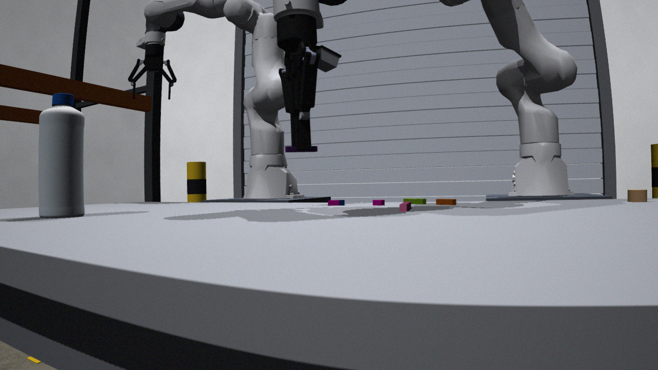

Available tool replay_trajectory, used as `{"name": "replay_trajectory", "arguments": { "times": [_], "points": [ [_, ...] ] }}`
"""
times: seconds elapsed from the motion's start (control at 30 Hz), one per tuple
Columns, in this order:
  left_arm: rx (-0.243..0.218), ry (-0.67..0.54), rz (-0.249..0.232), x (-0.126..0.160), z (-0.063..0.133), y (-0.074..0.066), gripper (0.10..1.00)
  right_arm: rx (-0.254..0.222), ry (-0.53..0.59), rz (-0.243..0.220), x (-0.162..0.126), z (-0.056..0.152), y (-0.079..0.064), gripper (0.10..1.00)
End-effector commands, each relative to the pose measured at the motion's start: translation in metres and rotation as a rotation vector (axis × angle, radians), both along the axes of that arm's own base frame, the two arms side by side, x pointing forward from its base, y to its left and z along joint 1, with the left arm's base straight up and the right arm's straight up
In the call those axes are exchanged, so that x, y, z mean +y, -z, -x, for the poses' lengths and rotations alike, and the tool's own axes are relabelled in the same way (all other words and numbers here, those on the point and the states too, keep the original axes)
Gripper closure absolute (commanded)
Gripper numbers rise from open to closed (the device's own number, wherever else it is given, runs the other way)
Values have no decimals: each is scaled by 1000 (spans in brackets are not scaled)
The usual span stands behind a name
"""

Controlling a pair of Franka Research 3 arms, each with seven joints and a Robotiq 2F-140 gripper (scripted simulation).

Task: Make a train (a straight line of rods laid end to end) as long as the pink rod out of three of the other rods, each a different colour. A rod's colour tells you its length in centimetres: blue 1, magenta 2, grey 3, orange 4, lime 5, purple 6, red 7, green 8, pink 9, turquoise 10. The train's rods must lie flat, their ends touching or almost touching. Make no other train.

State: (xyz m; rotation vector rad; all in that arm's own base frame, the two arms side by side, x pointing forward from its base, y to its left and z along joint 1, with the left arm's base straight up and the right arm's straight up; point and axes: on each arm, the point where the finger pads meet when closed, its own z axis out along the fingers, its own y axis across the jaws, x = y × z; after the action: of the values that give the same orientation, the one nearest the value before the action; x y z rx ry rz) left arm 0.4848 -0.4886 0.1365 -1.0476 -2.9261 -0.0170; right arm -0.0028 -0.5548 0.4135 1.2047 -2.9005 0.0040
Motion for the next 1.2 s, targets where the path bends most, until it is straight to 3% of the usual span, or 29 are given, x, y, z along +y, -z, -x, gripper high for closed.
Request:
{"name": "replay_trajectory", "arguments": {
  "times": [0.0, 0.17, 0.47, 1.17],
  "points": [
    [-23, 164, 27, -3, 7, -2, 974, 0, 6, -3, 0, -1, 1, 98],
    [-23, 262, 27, -3, 26, -1, 974, 0, 6, -3, 0, -1, 1, 98],
    [-24, 341, 26, -2, 42, 0, 974, 0, 6, -3, 0, -1, 1, 98],
    [-24, 355, 26, -2, 45, 1, 974, 0, 6, -3, 0, -1, 1, 98]
  ]
}}
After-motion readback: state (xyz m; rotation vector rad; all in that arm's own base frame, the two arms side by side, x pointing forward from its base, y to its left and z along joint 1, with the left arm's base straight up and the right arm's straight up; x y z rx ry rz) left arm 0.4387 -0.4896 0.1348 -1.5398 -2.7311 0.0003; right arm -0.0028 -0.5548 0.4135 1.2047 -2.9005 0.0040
